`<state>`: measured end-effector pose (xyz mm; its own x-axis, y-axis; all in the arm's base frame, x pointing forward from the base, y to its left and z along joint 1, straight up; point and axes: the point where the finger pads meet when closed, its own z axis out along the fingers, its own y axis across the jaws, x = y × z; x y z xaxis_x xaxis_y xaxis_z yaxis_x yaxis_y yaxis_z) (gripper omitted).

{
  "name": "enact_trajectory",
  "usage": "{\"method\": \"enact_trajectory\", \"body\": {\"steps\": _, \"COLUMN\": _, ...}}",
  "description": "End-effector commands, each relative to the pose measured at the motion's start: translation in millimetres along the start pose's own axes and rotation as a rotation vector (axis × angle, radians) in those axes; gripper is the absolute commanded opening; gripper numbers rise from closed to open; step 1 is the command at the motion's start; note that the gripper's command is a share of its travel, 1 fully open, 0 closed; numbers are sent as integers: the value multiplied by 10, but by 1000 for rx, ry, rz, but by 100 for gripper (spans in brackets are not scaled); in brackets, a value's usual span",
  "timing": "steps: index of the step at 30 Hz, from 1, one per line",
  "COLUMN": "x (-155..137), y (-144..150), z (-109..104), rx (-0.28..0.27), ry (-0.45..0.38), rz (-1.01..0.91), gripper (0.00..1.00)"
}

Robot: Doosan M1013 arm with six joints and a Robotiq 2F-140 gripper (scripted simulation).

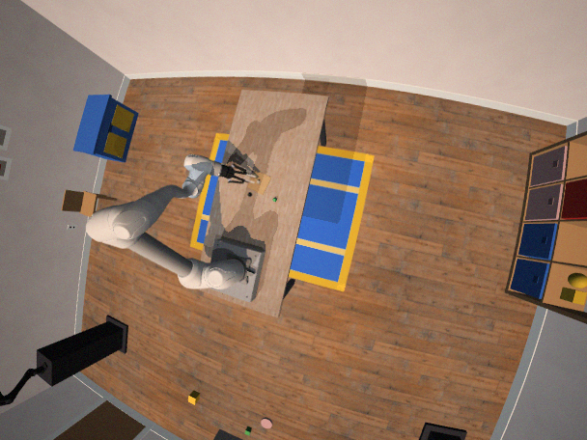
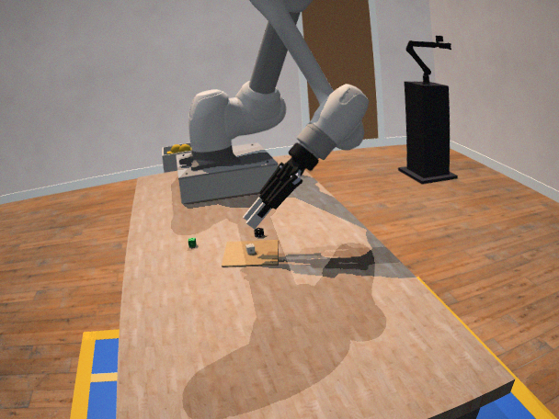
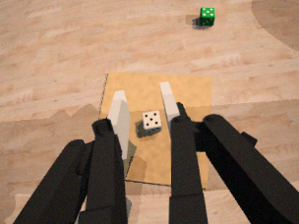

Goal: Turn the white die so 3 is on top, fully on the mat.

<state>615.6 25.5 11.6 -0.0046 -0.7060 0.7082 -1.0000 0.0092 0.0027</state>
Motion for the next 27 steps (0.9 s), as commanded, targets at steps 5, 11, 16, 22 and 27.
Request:
{"method": "enact_trajectory", "body": {"steps": 5, "x": -25, "y": 0, "z": 24, "rx": 0, "ry": 0, "rz": 0, "gripper": 21}}
{"method": "enact_trajectory", "body": {"steps": 11, "x": -72, "y": 0, "z": 71, "rx": 0, "ry": 0, "rz": 0, "gripper": 21}}
{"method": "enact_trajectory", "body": {"steps": 16, "x": -103, "y": 0, "z": 103, "rx": 0, "ry": 0, "rz": 0, "gripper": 21}}
{"method": "enact_trajectory", "body": {"steps": 22, "x": -179, "y": 0, "z": 178, "rx": 0, "ry": 0, "rz": 0, "gripper": 21}}
{"method": "enact_trajectory", "body": {"steps": 27, "x": -248, "y": 0, "z": 248, "rx": 0, "ry": 0, "rz": 0, "gripper": 21}}
